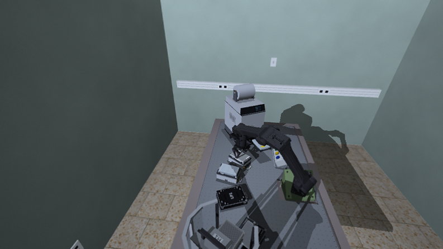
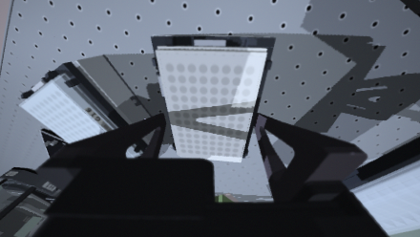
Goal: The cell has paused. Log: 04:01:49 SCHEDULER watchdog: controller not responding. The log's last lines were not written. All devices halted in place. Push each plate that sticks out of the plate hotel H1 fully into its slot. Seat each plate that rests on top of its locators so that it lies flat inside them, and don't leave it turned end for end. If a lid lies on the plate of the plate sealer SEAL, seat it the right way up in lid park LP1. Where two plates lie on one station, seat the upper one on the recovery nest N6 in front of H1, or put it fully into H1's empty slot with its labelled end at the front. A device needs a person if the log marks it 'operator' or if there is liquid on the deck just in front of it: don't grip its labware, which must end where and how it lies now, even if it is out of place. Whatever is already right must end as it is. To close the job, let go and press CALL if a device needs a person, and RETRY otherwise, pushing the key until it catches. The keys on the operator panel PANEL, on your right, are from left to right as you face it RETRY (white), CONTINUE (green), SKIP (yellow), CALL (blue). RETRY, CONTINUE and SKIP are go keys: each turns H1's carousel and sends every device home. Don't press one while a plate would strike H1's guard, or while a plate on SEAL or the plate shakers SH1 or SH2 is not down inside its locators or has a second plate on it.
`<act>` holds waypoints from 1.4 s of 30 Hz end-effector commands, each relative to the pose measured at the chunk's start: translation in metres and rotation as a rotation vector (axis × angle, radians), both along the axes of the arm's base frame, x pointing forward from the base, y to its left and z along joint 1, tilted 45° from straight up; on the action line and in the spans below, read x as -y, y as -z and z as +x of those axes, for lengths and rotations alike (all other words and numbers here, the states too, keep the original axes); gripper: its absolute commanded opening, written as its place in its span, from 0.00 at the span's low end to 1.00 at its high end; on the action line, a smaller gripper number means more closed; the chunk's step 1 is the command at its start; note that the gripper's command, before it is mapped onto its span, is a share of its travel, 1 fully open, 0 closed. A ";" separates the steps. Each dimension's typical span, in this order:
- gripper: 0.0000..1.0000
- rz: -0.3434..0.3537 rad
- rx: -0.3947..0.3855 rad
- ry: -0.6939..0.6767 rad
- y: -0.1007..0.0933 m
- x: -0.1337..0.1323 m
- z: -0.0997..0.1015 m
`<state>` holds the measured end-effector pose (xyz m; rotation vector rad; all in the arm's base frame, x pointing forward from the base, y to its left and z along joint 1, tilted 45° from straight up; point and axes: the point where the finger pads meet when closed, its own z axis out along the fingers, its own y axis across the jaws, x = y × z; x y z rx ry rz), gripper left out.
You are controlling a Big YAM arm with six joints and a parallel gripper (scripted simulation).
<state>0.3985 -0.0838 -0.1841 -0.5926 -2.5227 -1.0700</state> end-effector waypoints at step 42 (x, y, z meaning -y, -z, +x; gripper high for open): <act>1.00 -0.009 0.014 -0.005 -0.036 0.034 0.019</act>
